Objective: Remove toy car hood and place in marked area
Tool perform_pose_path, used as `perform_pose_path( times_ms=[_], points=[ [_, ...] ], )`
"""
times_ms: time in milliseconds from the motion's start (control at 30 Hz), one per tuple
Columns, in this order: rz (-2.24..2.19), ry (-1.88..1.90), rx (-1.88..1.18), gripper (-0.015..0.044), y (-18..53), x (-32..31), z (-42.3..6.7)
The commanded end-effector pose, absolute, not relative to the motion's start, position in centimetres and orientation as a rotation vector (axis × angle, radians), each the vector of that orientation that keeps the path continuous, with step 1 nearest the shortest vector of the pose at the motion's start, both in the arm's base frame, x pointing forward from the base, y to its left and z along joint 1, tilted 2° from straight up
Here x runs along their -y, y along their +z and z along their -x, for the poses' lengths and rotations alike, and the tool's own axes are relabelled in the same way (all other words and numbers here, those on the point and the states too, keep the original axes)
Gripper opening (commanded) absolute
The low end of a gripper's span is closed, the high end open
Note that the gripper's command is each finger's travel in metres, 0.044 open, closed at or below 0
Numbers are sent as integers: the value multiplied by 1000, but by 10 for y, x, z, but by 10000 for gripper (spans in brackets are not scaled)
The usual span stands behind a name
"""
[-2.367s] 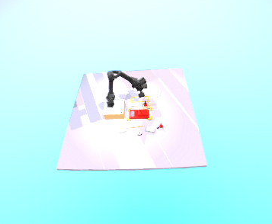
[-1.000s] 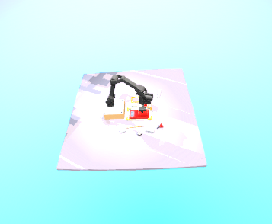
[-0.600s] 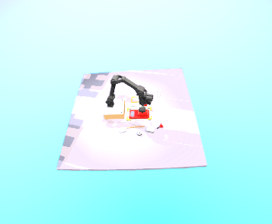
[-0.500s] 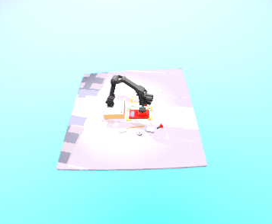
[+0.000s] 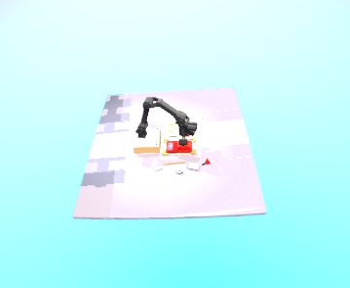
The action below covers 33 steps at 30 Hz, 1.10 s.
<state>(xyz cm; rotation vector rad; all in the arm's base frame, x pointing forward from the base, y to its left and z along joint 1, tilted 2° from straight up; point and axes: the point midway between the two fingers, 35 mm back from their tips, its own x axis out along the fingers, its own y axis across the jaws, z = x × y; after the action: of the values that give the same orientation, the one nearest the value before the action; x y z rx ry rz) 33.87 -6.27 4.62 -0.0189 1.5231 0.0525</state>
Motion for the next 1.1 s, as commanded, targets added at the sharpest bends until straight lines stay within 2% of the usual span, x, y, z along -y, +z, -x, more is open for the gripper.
perform_pose_path(
  times_ms=[0, 1067],
  points=[
    [26, 50, -1523, 440, 44, 63, -339],
    [26, 50, -1523, 440, 23, 63, -340]
  ],
)
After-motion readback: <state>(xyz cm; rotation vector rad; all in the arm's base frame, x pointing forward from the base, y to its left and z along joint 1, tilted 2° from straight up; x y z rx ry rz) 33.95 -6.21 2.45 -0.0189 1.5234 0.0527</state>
